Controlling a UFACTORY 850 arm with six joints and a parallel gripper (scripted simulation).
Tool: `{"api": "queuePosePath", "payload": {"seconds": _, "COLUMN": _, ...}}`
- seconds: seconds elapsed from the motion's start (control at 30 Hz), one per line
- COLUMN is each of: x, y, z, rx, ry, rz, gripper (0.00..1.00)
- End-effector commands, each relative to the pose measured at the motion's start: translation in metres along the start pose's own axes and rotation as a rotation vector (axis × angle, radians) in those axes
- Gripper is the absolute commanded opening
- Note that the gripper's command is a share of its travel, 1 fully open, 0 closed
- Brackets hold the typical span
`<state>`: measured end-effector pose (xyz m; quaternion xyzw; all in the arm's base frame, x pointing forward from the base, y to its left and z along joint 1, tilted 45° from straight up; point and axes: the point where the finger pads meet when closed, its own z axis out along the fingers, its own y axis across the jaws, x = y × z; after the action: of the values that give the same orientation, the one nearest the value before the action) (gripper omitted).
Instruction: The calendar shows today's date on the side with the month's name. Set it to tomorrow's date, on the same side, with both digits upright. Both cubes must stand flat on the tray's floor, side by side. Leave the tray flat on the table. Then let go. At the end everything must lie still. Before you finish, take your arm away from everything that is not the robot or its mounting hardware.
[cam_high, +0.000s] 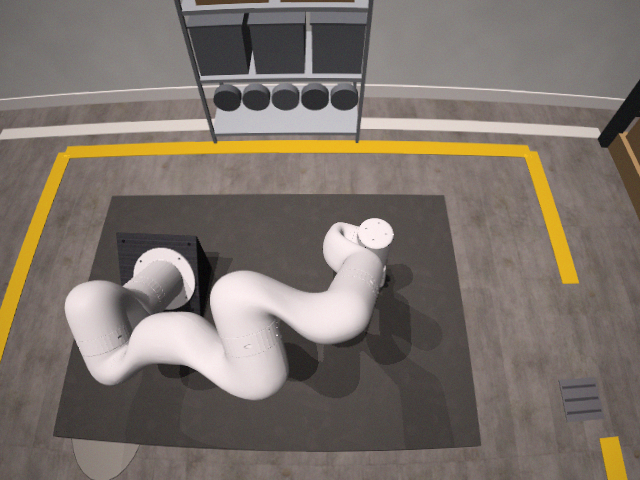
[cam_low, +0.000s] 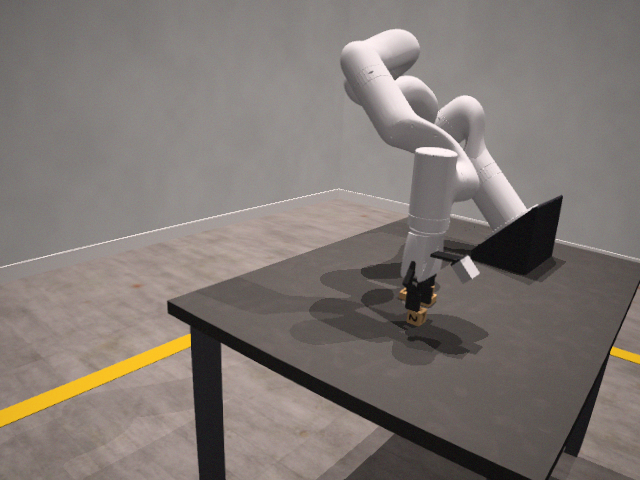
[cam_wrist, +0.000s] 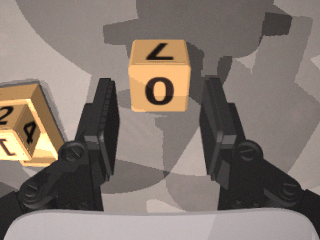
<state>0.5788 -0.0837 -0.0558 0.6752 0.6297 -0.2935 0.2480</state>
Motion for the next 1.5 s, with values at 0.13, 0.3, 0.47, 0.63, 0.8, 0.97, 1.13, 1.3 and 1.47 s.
{"api": "queuePosePath", "payload": {"seconds": 0.13, "x": 0.000, "y": 0.001, "z": -0.001, "rx": -0.002, "ry": 0.000, "rz": 0.001, "gripper": 0.49}}
{"api": "queuePosePath", "payload": {"seconds": 0.3, "x": 0.000, "y": 0.001, "z": -0.001, "rx": -0.002, "ry": 0.000, "rz": 0.001, "gripper": 0.49}}
{"api": "queuePosePath", "payload": {"seconds": 0.47, "x": 0.000, "y": 0.001, "z": 0.003, "rx": -0.002, "ry": 0.000, "rz": 0.001, "gripper": 0.49}}
{"api": "queuePosePath", "payload": {"seconds": 0.63, "x": 0.000, "y": 0.001, "z": 0.010, "rx": -0.002, "ry": 0.000, "rz": 0.001, "gripper": 0.49}}
{"api": "queuePosePath", "payload": {"seconds": 0.8, "x": 0.000, "y": 0.001, "z": 0.018, "rx": -0.002, "ry": 0.000, "rz": 0.001, "gripper": 0.49}}
{"api": "queuePosePath", "payload": {"seconds": 0.97, "x": 0.000, "y": 0.001, "z": 0.023, "rx": -0.002, "ry": 0.000, "rz": 0.001, "gripper": 0.49}}
{"api": "queuePosePath", "payload": {"seconds": 1.13, "x": 0.000, "y": 0.001, "z": 0.027, "rx": -0.002, "ry": 0.000, "rz": 0.001, "gripper": 0.49}}
{"api": "queuePosePath", "payload": {"seconds": 1.3, "x": 0.000, "y": 0.001, "z": 0.027, "rx": -0.002, "ry": 0.000, "rz": 0.001, "gripper": 0.49}}
{"api": "queuePosePath", "payload": {"seconds": 1.47, "x": 0.000, "y": 0.001, "z": 0.027, "rx": -0.002, "ry": 0.000, "rz": 0.001, "gripper": 0.49}}
